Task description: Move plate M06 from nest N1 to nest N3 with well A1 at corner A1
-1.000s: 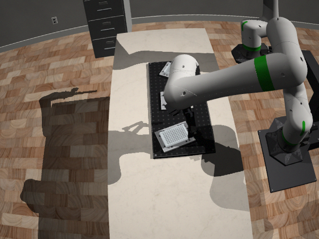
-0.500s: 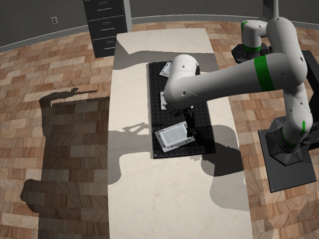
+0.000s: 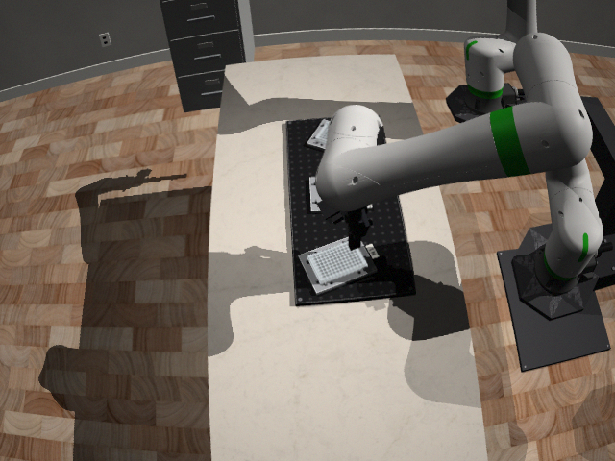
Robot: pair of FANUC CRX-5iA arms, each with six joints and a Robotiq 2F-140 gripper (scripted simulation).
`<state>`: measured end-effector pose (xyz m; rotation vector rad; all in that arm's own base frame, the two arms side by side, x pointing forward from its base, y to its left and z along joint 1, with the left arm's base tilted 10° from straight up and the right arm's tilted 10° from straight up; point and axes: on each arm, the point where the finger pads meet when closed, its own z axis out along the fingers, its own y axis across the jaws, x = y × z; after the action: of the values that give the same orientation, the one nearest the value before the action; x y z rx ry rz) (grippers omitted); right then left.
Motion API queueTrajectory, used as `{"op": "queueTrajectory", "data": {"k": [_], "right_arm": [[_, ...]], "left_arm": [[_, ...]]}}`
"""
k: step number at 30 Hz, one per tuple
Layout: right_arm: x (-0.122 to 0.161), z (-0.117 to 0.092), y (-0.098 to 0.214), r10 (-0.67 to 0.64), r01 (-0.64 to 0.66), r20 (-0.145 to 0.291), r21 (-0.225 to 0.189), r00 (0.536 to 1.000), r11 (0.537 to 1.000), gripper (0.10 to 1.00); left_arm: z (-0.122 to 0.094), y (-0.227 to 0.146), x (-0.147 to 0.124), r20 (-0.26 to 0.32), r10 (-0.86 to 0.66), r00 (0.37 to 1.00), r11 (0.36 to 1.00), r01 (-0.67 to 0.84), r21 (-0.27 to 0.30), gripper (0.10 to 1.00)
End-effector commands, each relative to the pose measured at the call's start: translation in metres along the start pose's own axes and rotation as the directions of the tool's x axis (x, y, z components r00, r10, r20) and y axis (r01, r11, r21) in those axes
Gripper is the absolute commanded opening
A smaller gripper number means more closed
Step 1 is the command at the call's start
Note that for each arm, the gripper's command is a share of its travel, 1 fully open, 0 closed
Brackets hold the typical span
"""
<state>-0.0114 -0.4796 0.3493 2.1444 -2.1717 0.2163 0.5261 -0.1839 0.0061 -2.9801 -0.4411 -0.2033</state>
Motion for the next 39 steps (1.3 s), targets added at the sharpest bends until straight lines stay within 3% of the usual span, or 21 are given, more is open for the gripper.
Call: {"op": "queueTrajectory", "data": {"k": [1, 17, 21, 27, 28, 39], "right_arm": [[0.0, -0.001, 0.0, 0.0, 0.0, -0.002, 0.0, 1.0, 1.0, 1.0], [0.0, -0.001, 0.0, 0.0, 0.0, -0.002, 0.0, 1.0, 1.0, 1.0], [0.0, -0.001, 0.0, 0.0, 0.0, -0.002, 0.0, 1.0, 1.0, 1.0], [0.0, -0.001, 0.0, 0.0, 0.0, -0.002, 0.0, 1.0, 1.0, 1.0], [0.0, -0.001, 0.0, 0.0, 0.0, -0.002, 0.0, 1.0, 1.0, 1.0], [0.0, -0.001, 0.0, 0.0, 0.0, -0.002, 0.0, 1.0, 1.0, 1.0]], "left_arm": [[-0.001, 0.001, 0.001, -0.001, 0.0, 1.0, 1.0, 0.0, -0.002, 0.099], [-0.001, 0.001, 0.001, -0.001, 0.0, 1.0, 1.0, 0.0, -0.002, 0.099], [-0.001, 0.0, 0.027, -0.002, 0.0, 1.0, 1.0, 0.0, -0.002, 0.099], [0.0, -0.001, 0.044, -0.002, 0.0, 1.0, 1.0, 0.0, -0.002, 0.099], [0.0, -0.001, 0.044, -0.002, 0.0, 1.0, 1.0, 0.0, -0.002, 0.698], [0.0, -0.001, 0.044, -0.002, 0.0, 1.0, 1.0, 0.0, -0.002, 0.698]]}}
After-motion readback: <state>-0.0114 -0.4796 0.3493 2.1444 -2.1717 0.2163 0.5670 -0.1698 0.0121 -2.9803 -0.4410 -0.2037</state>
